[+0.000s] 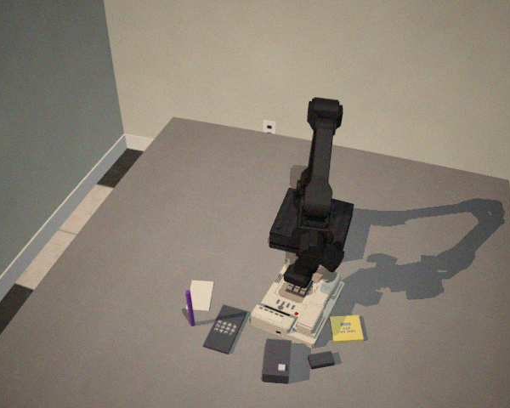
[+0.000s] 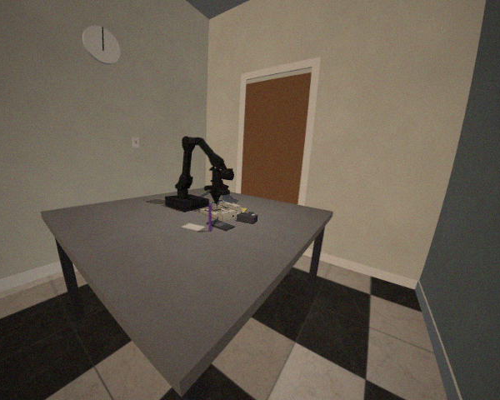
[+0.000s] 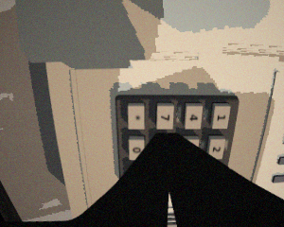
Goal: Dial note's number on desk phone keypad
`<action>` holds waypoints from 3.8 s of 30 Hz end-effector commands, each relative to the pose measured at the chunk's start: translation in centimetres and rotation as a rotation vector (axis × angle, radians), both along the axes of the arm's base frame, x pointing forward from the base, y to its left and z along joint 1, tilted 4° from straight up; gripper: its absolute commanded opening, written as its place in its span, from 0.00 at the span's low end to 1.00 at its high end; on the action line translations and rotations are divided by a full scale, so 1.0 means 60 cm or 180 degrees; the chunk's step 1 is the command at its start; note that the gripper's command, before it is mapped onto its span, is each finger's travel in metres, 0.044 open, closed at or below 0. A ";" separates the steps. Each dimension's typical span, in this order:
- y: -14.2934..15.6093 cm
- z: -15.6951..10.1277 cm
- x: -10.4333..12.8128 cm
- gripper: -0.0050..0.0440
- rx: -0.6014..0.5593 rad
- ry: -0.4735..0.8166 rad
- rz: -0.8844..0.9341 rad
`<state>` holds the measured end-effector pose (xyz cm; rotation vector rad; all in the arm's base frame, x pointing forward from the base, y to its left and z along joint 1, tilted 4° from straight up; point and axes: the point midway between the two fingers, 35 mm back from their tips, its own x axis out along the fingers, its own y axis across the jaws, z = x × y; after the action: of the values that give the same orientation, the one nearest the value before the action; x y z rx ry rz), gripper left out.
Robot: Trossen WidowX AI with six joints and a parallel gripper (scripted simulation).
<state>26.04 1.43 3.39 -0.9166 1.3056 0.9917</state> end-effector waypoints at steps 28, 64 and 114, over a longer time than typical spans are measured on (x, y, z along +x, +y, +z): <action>0.003 -0.043 0.003 0.00 0.0001 -0.0031 0.0010; 0.003 -0.044 0.003 0.00 0.0001 -0.0031 0.0010; -0.027 -0.019 -0.007 0.00 0.0001 -0.0031 0.0010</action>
<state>25.87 -0.21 2.76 -0.9259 1.2887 0.9795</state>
